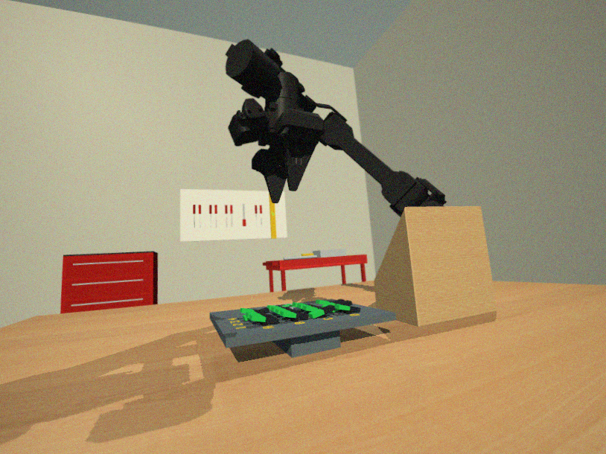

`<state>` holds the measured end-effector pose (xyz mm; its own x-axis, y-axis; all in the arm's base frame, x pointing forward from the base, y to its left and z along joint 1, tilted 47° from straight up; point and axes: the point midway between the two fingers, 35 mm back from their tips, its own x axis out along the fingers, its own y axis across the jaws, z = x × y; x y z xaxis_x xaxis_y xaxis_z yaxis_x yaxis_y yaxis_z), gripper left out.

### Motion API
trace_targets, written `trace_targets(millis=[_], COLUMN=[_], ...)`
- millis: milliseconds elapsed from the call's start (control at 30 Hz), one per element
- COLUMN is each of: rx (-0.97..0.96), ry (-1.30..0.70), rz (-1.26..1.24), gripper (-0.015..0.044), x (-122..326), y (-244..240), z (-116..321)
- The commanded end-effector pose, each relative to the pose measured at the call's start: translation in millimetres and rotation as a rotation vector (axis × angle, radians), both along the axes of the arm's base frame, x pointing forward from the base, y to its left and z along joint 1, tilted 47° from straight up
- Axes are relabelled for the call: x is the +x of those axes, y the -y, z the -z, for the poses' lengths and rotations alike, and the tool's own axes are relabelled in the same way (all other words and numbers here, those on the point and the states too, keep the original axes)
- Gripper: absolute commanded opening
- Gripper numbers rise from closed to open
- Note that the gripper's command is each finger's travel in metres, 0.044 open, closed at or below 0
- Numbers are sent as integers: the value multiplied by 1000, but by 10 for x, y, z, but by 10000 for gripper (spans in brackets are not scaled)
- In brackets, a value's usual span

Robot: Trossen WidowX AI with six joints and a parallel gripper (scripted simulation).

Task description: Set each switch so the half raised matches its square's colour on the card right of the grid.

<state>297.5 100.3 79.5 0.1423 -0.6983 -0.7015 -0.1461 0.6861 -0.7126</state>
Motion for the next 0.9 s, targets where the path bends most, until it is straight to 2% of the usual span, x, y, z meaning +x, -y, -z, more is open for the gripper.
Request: trace_targets(millis=[0, 200, 467, 600, 867], rx=[0, -16, -17, -22, -23], ry=[-1, -16, -17, -33, -34], rz=[1, 19, 20, 38, 39], gripper=[374, 216, 6, 0, 0], x=[13, 243, 248, 294, 306], y=[7, 301, 322, 553, 637], z=[36, 1040, 1092, 1313, 1392])
